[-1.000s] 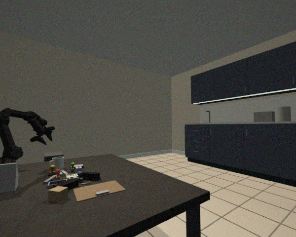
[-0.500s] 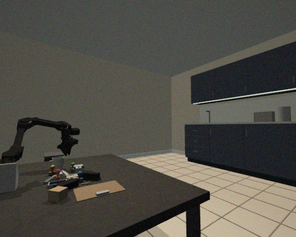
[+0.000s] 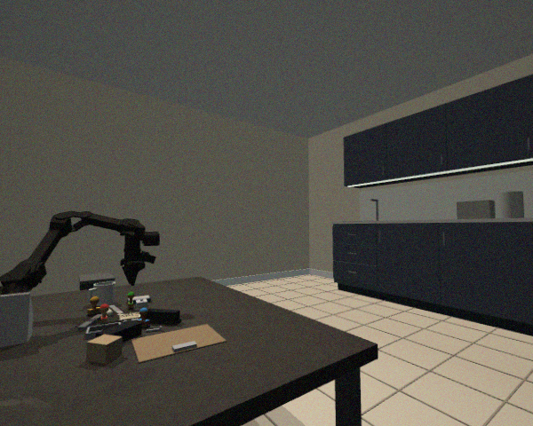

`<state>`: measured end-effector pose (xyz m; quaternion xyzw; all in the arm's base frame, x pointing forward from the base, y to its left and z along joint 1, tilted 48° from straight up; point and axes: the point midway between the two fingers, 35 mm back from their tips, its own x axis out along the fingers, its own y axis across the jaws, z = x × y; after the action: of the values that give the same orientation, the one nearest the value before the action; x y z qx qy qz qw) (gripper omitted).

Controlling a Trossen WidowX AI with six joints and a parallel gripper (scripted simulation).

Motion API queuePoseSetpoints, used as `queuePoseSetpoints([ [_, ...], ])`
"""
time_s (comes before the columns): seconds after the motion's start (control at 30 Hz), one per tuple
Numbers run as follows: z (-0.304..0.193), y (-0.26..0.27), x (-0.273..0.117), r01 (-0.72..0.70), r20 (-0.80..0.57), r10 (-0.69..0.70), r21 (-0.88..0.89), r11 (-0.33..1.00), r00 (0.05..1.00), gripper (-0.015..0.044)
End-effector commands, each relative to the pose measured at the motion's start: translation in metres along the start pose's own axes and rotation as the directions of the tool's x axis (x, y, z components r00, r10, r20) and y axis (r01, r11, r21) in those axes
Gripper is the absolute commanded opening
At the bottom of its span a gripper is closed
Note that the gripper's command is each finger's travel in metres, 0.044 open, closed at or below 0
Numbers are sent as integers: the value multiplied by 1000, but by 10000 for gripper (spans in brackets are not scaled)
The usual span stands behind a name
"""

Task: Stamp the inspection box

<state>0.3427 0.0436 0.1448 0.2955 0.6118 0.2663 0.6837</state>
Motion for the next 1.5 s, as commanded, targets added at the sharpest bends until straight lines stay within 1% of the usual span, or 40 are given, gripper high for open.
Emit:
queuePoseSetpoints([
  [0.0, 0, 0, 4, -7, -1, 7, 1, 1000, 1000, 213],
  [1.47, -1, 2, 73, -11, 0, 11, 1, 1000, 1000, 213],
])
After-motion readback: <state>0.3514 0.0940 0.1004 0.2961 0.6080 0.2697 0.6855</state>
